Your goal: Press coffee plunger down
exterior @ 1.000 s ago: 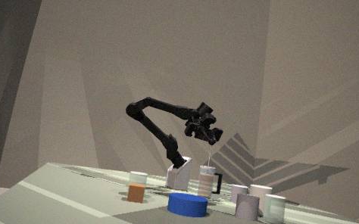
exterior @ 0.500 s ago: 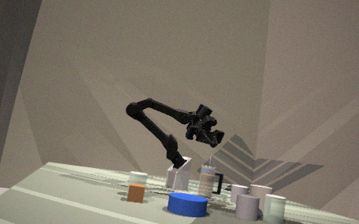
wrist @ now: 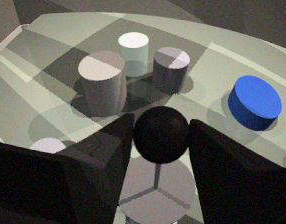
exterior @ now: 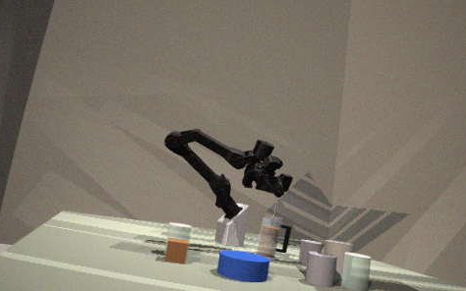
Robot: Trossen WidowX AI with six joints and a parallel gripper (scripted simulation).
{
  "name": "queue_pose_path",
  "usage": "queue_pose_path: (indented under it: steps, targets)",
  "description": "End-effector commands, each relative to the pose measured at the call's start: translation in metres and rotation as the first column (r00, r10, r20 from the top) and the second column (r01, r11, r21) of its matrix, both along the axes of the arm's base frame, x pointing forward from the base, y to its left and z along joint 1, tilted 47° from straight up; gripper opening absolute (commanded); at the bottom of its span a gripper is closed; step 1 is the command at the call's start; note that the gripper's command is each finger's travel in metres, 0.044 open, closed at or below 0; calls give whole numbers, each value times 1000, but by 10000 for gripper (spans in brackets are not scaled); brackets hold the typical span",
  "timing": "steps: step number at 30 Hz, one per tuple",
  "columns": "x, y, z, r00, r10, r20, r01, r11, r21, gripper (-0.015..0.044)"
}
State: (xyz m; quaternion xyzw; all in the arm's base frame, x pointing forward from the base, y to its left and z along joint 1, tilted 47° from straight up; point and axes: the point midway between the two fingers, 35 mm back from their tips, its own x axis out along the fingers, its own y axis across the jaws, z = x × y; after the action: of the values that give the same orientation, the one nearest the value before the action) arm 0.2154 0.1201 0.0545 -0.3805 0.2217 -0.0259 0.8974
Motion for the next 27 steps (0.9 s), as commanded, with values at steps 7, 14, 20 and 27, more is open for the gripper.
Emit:
queue_pose_path:
  steps: [7,14,20,27]
  targets:
    - [0,-25,-26,999,-7,-40,5,999,-48,116]
    - [4,-32,-33,999,-5,-34,3,999,-50,116]
    - [10,-35,-37,1000,-3,-29,1,999,-52,116]
    - [16,-33,-38,1000,-3,-28,1,999,-53,116]
